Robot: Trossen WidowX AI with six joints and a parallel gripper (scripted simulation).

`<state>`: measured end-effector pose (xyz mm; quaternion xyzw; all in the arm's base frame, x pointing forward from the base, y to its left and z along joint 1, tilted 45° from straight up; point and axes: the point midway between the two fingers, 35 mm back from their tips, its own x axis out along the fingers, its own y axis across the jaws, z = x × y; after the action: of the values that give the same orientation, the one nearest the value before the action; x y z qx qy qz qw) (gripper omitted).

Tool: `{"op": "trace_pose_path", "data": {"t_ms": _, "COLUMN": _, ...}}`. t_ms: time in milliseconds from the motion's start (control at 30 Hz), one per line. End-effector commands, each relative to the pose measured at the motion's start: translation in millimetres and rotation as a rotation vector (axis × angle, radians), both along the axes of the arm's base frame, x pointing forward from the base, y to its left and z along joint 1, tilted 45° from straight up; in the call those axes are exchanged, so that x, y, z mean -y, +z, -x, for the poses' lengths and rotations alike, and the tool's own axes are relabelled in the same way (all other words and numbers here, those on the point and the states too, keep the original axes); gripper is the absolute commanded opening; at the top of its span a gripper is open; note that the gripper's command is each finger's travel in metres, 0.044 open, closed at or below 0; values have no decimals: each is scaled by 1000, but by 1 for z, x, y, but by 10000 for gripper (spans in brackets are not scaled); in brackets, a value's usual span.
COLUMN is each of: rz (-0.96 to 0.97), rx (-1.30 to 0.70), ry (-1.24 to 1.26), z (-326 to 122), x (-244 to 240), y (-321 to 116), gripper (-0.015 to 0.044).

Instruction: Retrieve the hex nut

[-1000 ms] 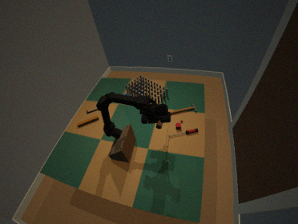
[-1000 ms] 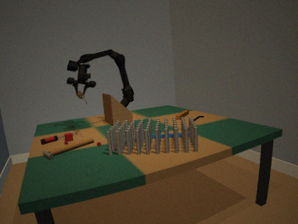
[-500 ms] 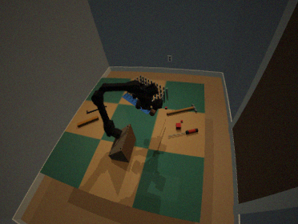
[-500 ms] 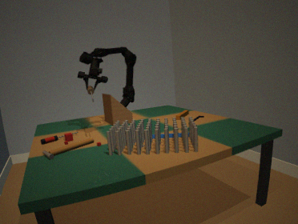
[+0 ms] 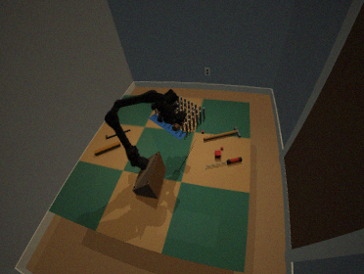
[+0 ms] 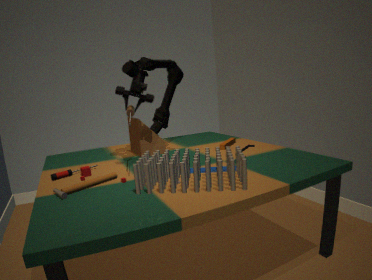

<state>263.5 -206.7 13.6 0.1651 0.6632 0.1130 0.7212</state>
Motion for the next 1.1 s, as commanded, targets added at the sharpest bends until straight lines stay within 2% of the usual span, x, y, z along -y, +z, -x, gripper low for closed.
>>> {"op": "trace_pose_path", "data": {"t_ms": 0, "rz": 12, "rx": -4, "ry": -27, "z": -12, "x": -18, "y": 13, "gripper": 0}}
{"op": "trace_pose_path", "data": {"t_ms": 533, "rz": 42, "rx": -30, "ry": -128, "z": -37, "x": -110, "y": 62, "gripper": 0}}
{"op": "trace_pose_path", "data": {"t_ms": 1067, "rz": 25, "rx": -44, "ry": -242, "z": -27, "x": -202, "y": 103, "gripper": 0}}
